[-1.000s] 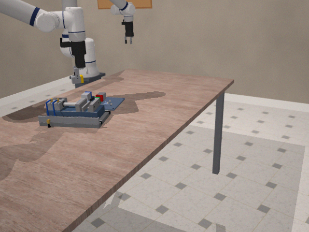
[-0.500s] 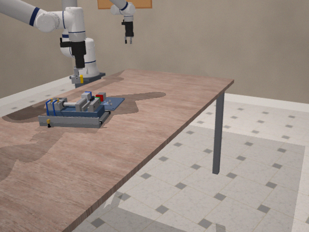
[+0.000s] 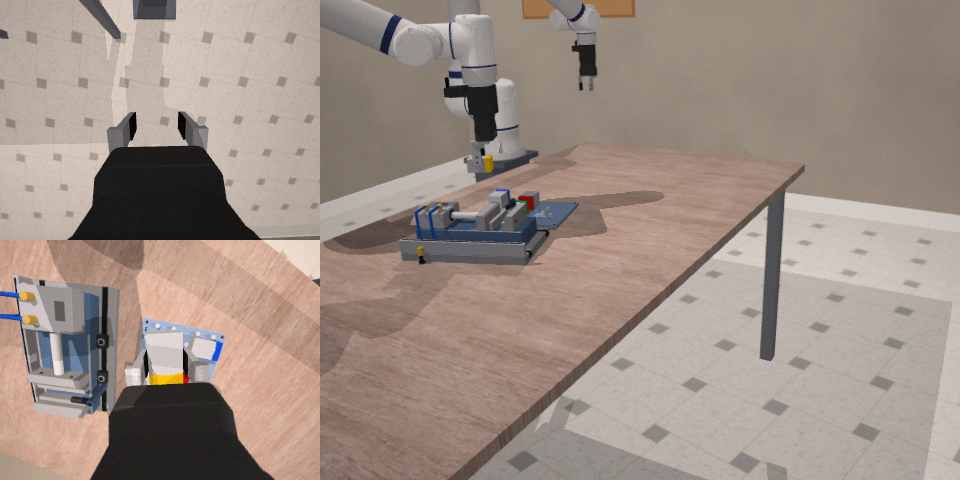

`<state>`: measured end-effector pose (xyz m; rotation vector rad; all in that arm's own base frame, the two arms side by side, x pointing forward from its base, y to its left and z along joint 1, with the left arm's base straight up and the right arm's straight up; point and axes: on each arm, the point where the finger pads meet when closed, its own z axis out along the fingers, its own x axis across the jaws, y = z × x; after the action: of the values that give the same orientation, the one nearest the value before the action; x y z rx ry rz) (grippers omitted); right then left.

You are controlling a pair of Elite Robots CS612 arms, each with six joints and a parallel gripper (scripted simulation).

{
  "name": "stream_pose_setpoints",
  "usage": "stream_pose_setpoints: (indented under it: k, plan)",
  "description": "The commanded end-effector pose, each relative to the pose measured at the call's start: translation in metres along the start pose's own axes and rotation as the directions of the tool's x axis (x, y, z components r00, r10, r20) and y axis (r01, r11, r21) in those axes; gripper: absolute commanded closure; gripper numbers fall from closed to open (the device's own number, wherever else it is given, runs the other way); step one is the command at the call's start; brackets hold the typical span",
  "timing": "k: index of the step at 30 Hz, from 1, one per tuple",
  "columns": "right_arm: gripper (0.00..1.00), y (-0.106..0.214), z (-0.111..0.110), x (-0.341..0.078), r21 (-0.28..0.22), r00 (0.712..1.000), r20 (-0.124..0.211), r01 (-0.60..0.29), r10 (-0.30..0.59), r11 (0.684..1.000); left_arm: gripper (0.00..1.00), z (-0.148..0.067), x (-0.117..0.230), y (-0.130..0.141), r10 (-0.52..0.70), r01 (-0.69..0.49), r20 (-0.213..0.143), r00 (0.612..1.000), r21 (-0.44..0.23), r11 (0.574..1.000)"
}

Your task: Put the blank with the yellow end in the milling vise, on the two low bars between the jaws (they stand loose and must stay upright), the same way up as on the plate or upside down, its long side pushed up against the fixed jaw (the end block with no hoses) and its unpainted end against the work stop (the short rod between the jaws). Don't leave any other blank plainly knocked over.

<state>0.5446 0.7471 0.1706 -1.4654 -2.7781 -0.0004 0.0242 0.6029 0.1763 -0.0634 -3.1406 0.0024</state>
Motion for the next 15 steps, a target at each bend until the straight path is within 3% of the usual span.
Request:
stream_pose_setpoints:
  k: [1, 15]
  plan:
    - [1.00, 0.0005, -0.0013, 0.0001, -0.002, 0.998, 0.000, -0.060, 0.060, 0.998, 0.00, -0.0007, -0.0001, 0.0005, 0.000, 0.000, 0.000, 1.000, -0.001, 1.000]
    - [1.00, 0.0005, -0.0013, 0.0001, -0.002, 0.975, -0.001, -0.223, 0.223, 0.975, 0.00, -0.0007, -0.0001, 0.0005, 0.000, 0.000, 0.000, 1.000, -0.001, 1.000]
